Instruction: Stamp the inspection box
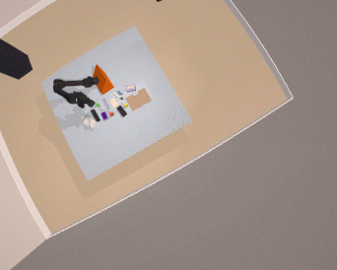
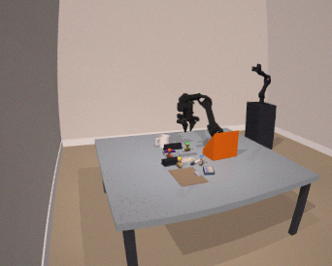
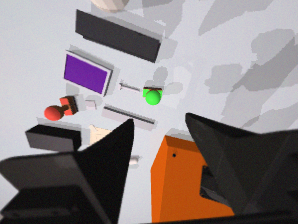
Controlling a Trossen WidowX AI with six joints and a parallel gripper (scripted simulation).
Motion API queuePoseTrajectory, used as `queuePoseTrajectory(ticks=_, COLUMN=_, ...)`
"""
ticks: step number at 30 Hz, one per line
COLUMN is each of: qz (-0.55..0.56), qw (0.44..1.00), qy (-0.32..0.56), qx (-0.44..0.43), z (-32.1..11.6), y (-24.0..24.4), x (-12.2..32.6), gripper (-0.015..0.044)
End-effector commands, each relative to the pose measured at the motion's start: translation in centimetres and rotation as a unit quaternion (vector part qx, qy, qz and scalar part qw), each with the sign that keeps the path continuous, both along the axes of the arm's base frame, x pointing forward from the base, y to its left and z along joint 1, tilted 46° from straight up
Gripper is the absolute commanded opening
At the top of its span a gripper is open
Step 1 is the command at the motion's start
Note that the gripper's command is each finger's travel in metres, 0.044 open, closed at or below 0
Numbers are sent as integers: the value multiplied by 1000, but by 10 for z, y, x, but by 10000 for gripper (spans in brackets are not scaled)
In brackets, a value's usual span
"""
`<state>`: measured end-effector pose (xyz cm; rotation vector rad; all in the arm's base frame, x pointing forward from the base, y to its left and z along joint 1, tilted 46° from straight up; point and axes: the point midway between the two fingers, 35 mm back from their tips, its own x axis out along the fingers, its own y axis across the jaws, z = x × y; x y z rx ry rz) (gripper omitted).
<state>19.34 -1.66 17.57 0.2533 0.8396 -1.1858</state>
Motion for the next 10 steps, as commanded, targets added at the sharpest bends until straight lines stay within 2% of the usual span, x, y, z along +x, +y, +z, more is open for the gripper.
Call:
queuePoseTrajectory(ticks=1, qz=-2, qw=1000, qy=1, qx=1, z=0, y=0, x=-1, gripper=264)
queuePoseTrajectory(ticks=10, qz=0, qw=1000, qy=0, qx=0, z=0, y=0, x=0, gripper=264)
